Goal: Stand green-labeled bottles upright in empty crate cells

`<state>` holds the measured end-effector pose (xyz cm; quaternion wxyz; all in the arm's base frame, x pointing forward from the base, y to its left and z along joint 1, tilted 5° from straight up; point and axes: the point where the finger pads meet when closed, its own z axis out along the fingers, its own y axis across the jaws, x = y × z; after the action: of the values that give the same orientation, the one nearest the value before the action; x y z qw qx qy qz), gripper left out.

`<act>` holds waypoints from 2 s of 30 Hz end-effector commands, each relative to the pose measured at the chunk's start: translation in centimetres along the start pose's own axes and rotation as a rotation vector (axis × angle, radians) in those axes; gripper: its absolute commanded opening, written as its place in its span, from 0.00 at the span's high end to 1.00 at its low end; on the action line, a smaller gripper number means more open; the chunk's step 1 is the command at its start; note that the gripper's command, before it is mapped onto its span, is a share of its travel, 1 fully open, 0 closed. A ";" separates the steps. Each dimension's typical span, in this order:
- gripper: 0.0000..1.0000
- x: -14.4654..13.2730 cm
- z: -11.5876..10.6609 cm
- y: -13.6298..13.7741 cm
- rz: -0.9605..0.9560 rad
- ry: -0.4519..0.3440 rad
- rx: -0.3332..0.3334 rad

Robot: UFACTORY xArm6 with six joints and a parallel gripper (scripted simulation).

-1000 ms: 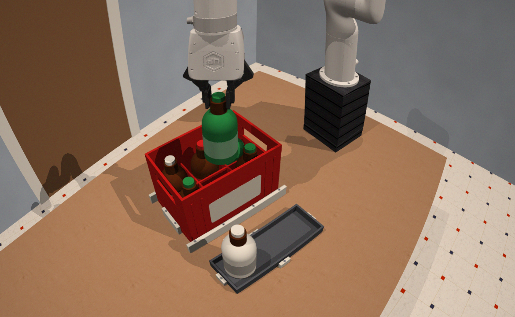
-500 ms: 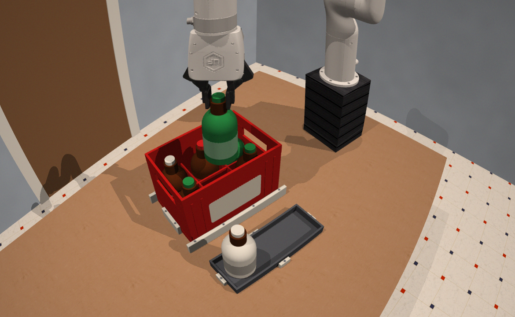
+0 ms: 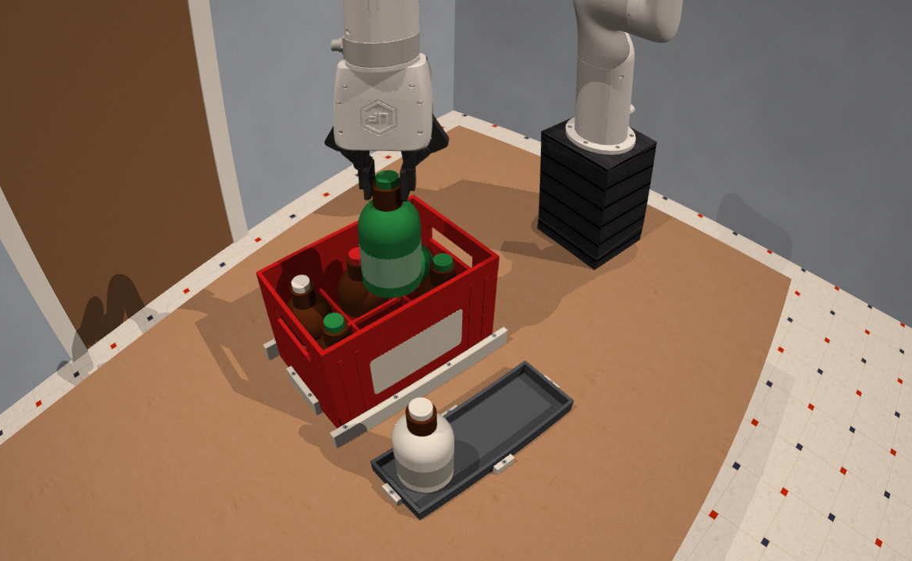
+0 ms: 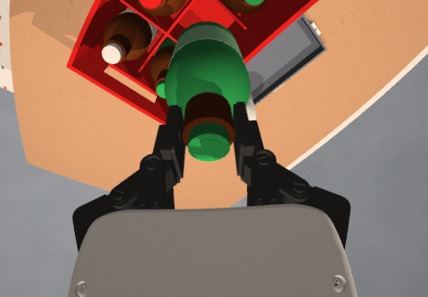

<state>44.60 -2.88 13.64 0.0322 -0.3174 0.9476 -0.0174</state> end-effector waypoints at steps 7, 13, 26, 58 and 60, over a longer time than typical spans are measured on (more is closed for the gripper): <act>1.00 -0.1 1.0 -0.1 0.000 -0.004 0.004; 1.00 -0.1 1.7 -0.2 0.000 -0.004 0.004; 1.00 -0.1 2.5 -0.2 0.000 -0.004 0.004; 1.00 -0.1 2.8 -0.2 0.000 -0.004 0.004; 1.00 -0.1 2.8 -0.2 0.000 -0.004 0.004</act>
<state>44.85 -2.98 10.77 0.0325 -0.3174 0.9476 -0.0175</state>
